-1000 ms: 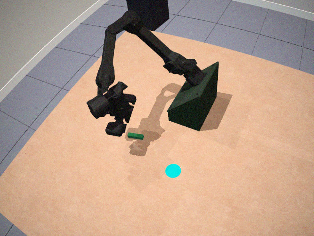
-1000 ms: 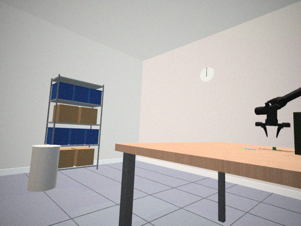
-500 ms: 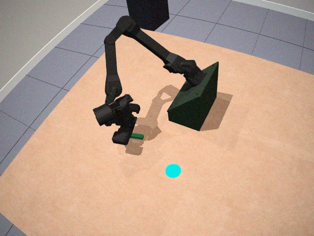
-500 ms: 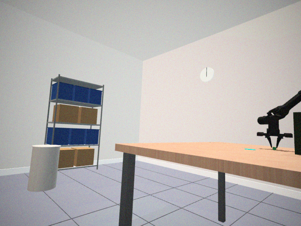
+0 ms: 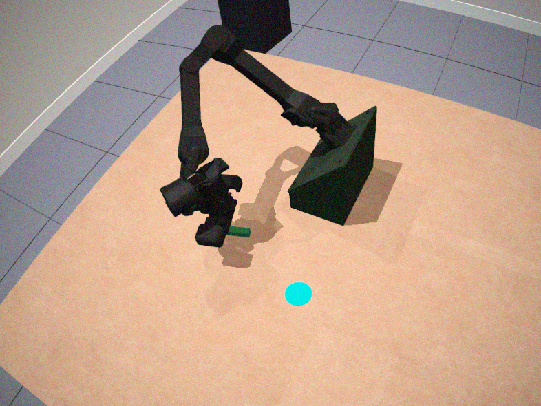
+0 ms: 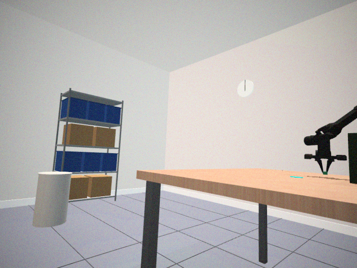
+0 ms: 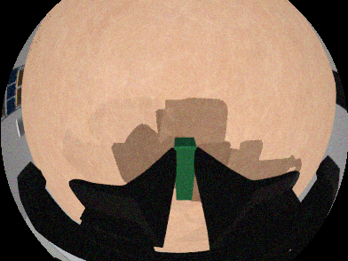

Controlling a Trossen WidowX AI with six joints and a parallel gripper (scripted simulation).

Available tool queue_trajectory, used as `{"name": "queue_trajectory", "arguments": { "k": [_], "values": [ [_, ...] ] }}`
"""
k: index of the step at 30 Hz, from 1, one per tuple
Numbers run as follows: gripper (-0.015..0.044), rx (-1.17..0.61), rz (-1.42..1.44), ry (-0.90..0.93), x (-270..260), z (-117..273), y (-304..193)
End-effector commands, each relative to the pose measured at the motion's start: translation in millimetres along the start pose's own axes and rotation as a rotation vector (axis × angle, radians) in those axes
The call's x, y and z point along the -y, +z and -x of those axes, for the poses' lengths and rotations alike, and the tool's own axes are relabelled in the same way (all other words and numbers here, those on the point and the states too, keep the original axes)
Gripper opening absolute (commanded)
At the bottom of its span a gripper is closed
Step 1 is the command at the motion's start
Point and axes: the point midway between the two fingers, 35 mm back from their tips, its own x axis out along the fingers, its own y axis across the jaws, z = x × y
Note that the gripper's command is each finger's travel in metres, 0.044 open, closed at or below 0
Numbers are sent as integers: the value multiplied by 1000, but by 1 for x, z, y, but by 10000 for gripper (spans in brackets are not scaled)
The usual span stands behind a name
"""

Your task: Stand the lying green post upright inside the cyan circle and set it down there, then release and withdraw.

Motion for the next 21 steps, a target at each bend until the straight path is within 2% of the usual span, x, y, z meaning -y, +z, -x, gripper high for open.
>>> {"name": "queue_trajectory", "arguments": {
  "k": [1,21],
  "values": [
    [23,7,-13,8,-2,14,5],
    [23,9,-18,7,-2,75,3]
  ]
}}
